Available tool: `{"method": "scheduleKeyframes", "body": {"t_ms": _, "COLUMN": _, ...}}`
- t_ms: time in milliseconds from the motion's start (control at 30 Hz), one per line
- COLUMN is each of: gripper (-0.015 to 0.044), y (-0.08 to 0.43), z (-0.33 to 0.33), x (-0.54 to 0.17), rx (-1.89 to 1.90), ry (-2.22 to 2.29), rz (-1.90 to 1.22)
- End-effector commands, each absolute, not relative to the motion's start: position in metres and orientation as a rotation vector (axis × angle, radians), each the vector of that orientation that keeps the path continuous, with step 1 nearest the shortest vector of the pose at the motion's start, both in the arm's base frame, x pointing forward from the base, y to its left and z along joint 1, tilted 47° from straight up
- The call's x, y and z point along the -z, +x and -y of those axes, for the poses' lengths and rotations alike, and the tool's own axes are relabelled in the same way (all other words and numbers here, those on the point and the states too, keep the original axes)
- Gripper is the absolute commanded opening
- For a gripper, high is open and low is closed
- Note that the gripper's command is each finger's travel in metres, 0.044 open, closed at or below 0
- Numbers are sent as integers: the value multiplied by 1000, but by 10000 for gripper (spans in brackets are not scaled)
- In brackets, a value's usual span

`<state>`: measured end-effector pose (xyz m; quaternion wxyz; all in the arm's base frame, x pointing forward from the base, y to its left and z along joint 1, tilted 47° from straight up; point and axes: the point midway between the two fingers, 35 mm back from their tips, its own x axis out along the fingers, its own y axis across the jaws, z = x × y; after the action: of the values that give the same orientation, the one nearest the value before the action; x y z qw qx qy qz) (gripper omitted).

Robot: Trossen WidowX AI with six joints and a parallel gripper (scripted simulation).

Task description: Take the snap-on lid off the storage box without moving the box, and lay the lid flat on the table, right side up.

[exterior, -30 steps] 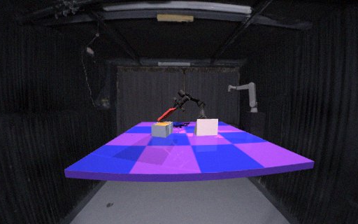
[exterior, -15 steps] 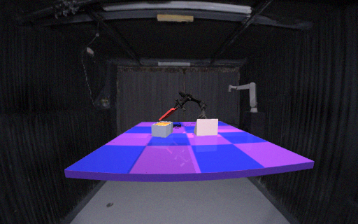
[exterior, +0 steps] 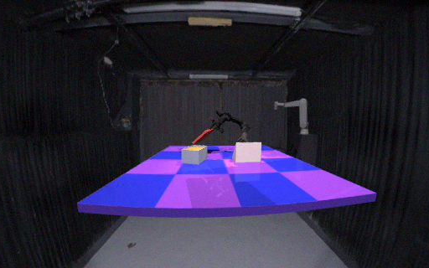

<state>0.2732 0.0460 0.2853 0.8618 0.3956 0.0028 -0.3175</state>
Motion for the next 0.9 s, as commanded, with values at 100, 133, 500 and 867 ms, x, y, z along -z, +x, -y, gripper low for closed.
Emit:
{"method": "scheduleKeyframes", "body": {"t_ms": 100, "gripper": 0, "y": 268, "z": -37, "x": -296, "rx": 660, "ry": 835, "rz": -6}}
{"method": "scheduleKeyframes", "body": {"t_ms": 133, "gripper": 0, "y": 267, "z": -35, "x": -298, "rx": 660, "ry": 835, "rz": -7}}
{"method": "scheduleKeyframes", "body": {"t_ms": 500, "gripper": 0, "y": 259, "z": -21, "x": -312, "rx": 660, "ry": 834, "rz": -7}}
{"method": "scheduleKeyframes", "body": {"t_ms": 867, "gripper": 0, "y": 252, "z": -6, "x": -326, "rx": 660, "ry": 833, "rz": -7}}
